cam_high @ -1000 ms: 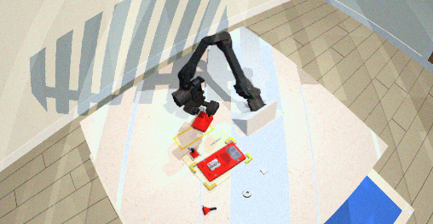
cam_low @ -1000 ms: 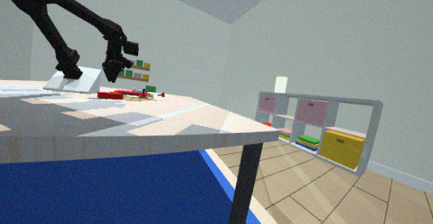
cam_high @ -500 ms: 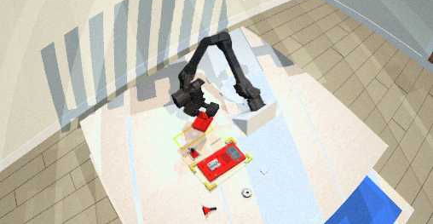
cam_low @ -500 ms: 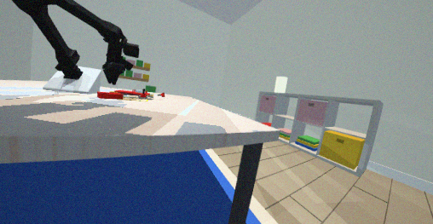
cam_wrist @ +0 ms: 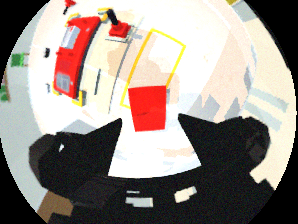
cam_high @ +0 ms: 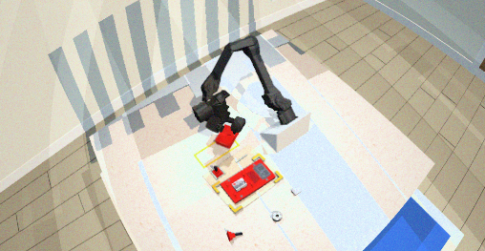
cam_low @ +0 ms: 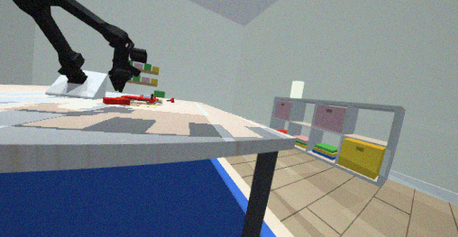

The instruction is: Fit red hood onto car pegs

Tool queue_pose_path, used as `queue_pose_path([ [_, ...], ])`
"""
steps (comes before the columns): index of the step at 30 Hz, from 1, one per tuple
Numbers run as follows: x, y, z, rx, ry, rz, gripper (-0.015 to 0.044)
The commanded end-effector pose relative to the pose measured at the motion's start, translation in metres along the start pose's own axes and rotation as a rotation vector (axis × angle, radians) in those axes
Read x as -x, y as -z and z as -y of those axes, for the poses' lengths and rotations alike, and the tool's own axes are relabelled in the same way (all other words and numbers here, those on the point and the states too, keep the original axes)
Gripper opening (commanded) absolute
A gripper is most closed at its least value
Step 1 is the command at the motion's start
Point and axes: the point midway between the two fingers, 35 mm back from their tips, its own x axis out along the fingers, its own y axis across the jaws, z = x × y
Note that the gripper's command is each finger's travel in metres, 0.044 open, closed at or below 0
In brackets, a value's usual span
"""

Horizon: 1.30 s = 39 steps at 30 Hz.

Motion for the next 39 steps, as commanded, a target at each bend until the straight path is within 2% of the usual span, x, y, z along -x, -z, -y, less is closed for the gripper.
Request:
queue_pose_path([
  [1,-0.004,0.0,0.0,0.005,0.004,-0.004,0.044],
  [39,-0.032,0.002,-0.001,0.005,0.008,-0.006,0.044],
])
